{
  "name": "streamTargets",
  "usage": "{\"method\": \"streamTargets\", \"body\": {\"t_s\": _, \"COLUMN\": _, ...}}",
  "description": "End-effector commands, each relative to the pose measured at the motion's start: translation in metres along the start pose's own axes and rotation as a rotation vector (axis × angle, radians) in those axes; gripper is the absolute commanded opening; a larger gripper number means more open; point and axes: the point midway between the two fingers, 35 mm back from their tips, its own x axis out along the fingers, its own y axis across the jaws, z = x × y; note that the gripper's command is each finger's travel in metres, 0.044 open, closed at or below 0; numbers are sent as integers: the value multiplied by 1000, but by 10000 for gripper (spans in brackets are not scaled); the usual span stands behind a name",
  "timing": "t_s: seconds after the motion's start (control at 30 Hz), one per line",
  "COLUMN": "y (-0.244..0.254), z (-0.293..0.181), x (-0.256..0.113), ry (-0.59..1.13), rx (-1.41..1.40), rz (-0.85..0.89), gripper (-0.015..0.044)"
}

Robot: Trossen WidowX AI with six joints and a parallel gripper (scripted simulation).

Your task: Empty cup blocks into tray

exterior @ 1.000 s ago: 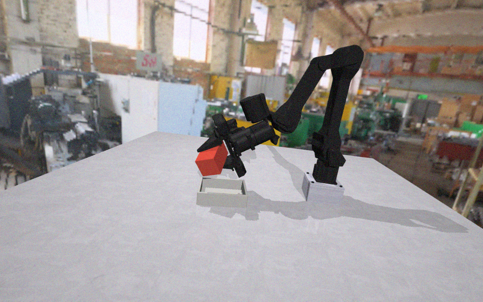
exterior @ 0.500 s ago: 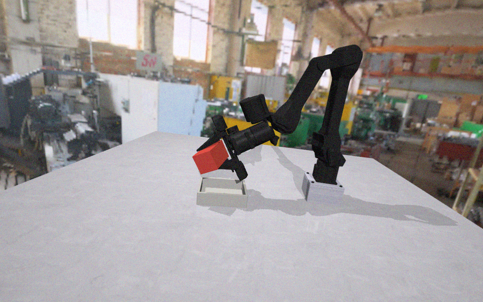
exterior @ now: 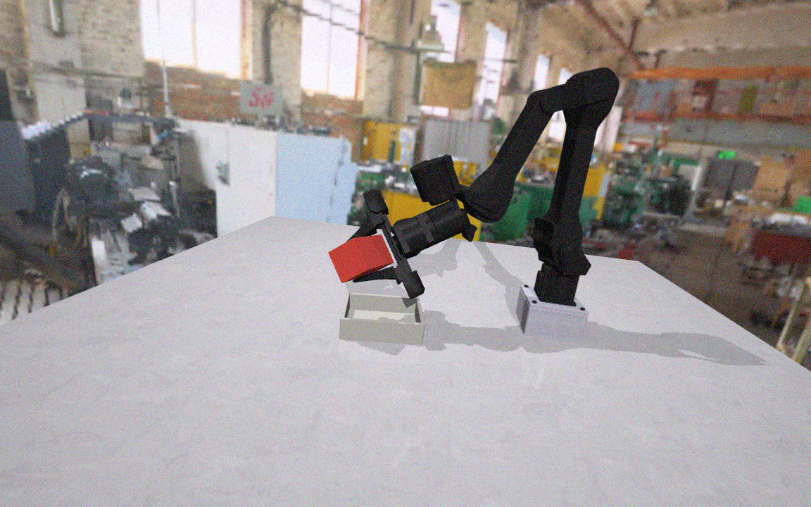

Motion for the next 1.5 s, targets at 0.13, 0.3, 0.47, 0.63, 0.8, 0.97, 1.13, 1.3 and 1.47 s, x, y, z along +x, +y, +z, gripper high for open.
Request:
{"method": "streamTargets", "body": {"t_s": 0.13, "y": -2, "z": 0, "x": 1, "ry": 0, "rx": 192, "rz": -1, "gripper": 0}}
{"method": "streamTargets", "body": {"t_s": 0.3, "y": -2, "z": 1, "x": 2, "ry": 0, "rx": 301, "rz": -1, "gripper": 0}}
{"method": "streamTargets", "body": {"t_s": 0.47, "y": -3, "z": 1, "x": 2, "ry": 0, "rx": 411, "rz": -1, "gripper": 0}}
{"method": "streamTargets", "body": {"t_s": 0.63, "y": -3, "z": 1, "x": 3, "ry": -1, "rx": 520, "rz": -1, "gripper": 0}}
{"method": "streamTargets", "body": {"t_s": 0.8, "y": -4, "z": 1, "x": 3, "ry": -1, "rx": 629, "rz": -1, "gripper": 0}}
{"method": "streamTargets", "body": {"t_s": 0.97, "y": -4, "z": 1, "x": 4, "ry": -1, "rx": 738, "rz": -1, "gripper": 0}}
{"method": "streamTargets", "body": {"t_s": 1.13, "y": -4, "z": 1, "x": 4, "ry": -1, "rx": 848, "rz": -1, "gripper": 0}}
{"method": "streamTargets", "body": {"t_s": 1.3, "y": -5, "z": 1, "x": 5, "ry": -1, "rx": 957, "rz": -1, "gripper": 0}}
{"method": "streamTargets", "body": {"t_s": 1.47, "y": -5, "z": 1, "x": 5, "ry": -1, "rx": 1033, "rz": -1, "gripper": 0}}
